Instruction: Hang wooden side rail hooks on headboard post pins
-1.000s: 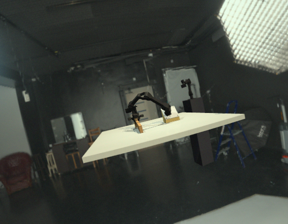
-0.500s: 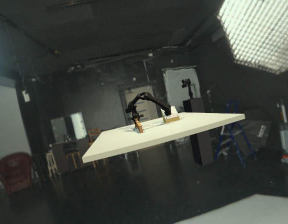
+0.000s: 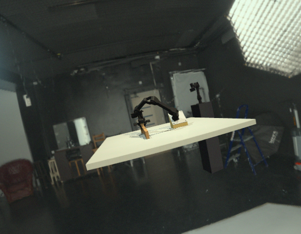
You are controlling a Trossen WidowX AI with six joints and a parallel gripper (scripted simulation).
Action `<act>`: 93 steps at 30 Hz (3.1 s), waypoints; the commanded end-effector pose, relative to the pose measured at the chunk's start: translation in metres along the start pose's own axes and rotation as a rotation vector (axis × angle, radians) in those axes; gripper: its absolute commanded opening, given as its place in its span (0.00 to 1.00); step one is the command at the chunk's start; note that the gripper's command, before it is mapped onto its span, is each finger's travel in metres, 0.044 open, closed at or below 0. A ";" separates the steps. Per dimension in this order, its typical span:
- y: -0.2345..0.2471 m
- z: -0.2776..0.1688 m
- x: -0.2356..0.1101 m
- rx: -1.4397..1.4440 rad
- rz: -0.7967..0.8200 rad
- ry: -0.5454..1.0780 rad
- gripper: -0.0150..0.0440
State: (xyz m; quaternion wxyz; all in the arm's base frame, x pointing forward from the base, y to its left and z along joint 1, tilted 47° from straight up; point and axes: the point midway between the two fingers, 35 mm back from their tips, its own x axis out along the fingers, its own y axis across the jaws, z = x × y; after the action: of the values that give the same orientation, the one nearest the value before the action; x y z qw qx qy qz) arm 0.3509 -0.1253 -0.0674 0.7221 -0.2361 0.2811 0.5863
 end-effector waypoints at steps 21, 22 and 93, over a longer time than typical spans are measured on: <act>-0.001 -0.007 -0.006 0.003 -0.015 0.009 0.25; -0.002 -0.007 -0.006 0.003 -0.015 0.009 0.25; -0.002 -0.014 -0.007 0.003 -0.015 0.009 0.25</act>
State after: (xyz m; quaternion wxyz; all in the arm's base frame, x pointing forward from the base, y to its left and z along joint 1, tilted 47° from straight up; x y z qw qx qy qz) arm 0.3499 -0.1318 -0.0743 0.7221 -0.2361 0.2813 0.5863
